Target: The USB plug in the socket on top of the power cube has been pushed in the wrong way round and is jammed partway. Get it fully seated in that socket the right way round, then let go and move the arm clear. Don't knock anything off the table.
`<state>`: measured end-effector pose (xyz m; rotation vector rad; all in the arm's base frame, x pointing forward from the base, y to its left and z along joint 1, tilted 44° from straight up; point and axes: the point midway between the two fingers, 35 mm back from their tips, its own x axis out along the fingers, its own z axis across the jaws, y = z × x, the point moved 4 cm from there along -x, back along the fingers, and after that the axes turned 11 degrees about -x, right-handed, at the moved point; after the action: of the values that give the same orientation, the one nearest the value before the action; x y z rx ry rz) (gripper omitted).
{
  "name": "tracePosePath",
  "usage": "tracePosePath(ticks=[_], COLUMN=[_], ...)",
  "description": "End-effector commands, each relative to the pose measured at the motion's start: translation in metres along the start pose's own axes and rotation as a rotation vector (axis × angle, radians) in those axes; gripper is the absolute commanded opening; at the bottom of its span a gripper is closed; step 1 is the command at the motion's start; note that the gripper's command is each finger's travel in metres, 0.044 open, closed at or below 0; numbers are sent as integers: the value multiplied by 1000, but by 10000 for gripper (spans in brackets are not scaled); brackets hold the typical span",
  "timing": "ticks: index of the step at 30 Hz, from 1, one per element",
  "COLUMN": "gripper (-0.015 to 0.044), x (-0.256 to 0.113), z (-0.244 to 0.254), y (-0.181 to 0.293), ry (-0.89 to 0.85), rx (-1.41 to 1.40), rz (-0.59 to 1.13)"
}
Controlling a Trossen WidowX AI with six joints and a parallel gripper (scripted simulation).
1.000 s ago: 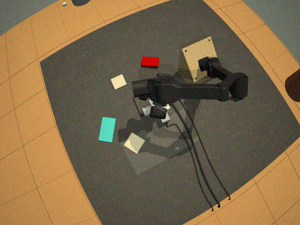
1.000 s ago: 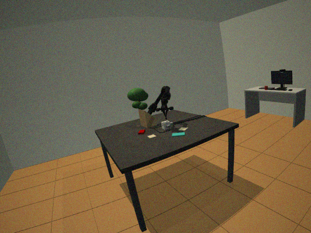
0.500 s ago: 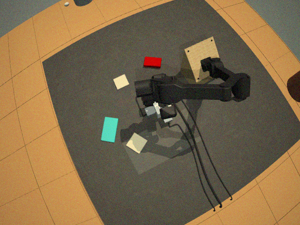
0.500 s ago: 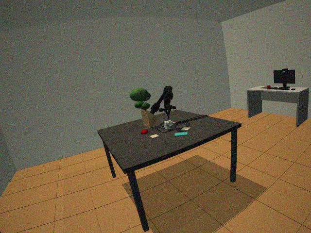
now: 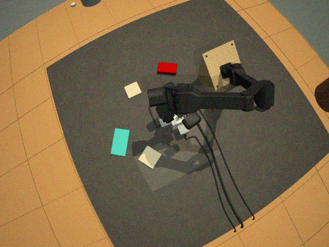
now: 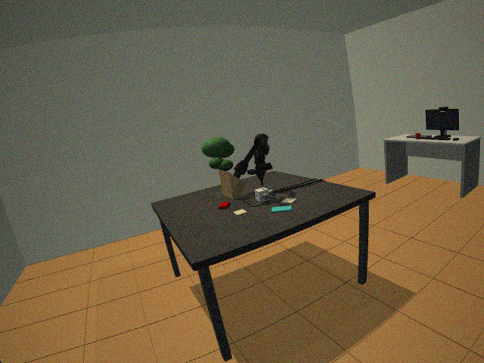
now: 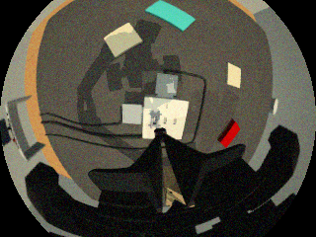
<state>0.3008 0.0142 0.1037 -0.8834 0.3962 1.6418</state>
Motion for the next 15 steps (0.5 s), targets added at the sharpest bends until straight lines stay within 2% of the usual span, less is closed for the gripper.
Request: tracePosePath(ticks=[1, 15], gripper=[0, 0], x=[0, 0], z=[0, 0], y=[0, 0], ry=[0, 0], rx=[-126, -492], rz=[0, 0])
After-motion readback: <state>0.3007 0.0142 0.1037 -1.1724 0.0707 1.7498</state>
